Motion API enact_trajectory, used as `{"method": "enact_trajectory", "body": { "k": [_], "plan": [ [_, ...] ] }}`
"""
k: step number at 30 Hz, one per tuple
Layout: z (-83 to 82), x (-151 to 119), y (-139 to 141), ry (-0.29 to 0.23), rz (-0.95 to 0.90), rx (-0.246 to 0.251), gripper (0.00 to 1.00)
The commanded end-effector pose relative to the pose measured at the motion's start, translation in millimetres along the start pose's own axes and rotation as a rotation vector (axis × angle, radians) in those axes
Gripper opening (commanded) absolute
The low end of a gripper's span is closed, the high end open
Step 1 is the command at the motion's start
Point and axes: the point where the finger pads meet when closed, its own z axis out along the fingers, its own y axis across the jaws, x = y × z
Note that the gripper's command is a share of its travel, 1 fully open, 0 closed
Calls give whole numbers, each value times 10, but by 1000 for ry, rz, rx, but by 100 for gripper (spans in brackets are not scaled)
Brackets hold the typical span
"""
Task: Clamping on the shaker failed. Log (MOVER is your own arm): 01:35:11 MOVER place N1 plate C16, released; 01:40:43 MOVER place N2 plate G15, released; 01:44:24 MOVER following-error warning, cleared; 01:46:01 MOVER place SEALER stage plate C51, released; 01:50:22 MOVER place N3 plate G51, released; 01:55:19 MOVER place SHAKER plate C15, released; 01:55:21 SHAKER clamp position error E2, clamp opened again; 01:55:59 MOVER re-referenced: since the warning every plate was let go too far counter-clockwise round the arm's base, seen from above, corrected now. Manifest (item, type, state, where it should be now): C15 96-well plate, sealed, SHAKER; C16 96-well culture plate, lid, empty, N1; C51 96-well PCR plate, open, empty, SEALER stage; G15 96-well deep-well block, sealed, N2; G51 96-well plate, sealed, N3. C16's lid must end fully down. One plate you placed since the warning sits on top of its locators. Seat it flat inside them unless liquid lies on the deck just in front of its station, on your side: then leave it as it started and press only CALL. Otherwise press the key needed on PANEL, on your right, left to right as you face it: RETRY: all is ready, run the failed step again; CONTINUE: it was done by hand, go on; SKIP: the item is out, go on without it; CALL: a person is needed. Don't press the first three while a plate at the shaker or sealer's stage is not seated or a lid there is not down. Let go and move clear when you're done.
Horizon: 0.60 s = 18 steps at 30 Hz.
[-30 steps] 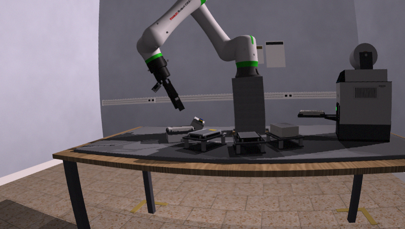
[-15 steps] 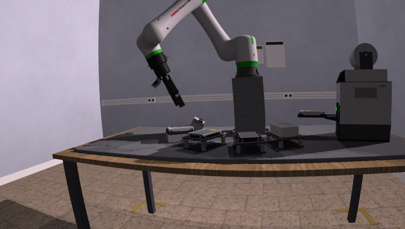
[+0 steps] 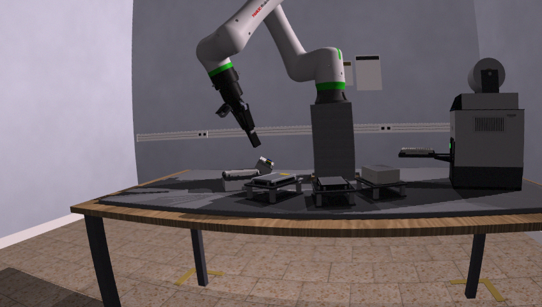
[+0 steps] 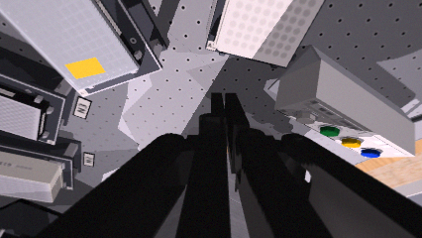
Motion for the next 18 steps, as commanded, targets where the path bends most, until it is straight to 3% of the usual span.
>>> {"method": "enact_trajectory", "body": {
  "k": [1, 18],
  "plan": [
    [33, -88, -159, 5, -65, -32, 10],
    [220, -480, -772, 5, -337, -159, 10]
  ]
}}
